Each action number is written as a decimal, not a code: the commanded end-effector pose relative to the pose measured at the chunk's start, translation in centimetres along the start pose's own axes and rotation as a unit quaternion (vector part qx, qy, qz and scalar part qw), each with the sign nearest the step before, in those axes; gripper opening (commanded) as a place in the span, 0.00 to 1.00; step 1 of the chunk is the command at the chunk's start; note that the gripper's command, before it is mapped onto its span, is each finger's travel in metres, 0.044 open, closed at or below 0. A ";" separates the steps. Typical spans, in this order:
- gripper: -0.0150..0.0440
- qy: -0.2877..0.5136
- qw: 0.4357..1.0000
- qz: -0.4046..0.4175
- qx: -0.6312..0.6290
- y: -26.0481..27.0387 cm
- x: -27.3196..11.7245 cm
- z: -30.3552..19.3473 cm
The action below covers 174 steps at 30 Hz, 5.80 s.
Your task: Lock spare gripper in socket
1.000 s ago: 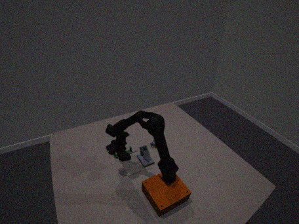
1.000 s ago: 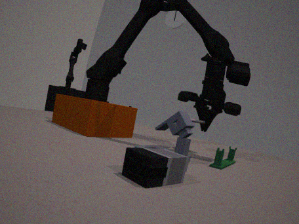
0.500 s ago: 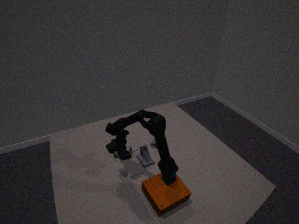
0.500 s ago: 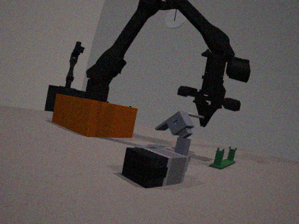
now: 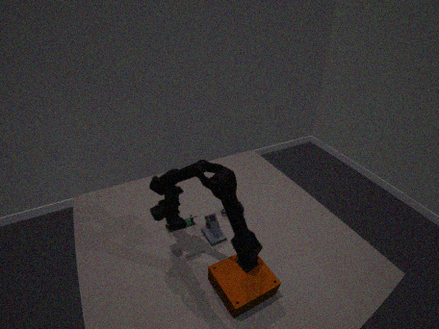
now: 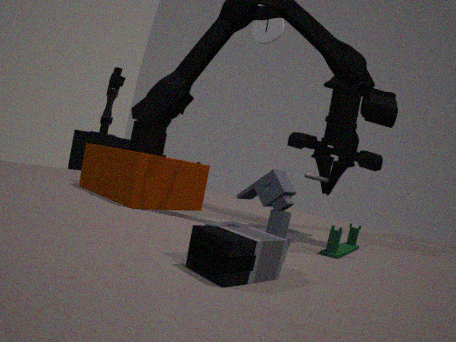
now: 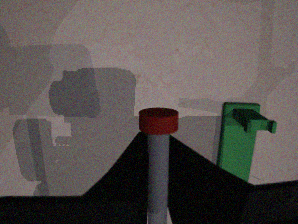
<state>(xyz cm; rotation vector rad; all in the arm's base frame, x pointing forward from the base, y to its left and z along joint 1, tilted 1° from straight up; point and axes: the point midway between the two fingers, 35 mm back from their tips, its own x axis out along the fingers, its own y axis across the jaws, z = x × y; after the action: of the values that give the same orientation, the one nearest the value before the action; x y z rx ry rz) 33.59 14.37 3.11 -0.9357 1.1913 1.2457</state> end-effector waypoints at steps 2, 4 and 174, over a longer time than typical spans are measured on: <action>0.25 -0.001 1.000 -0.002 0.004 -1.5 -0.2 0.7; 0.25 -0.001 1.000 -0.002 0.005 -2.0 -0.3 1.0; 0.56 0.018 0.998 -0.056 0.006 -7.7 0.4 -3.2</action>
<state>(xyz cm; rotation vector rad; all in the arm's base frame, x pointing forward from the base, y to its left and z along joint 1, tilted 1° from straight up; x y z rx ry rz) 40.82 10.42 1.99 -1.0019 1.1529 1.1352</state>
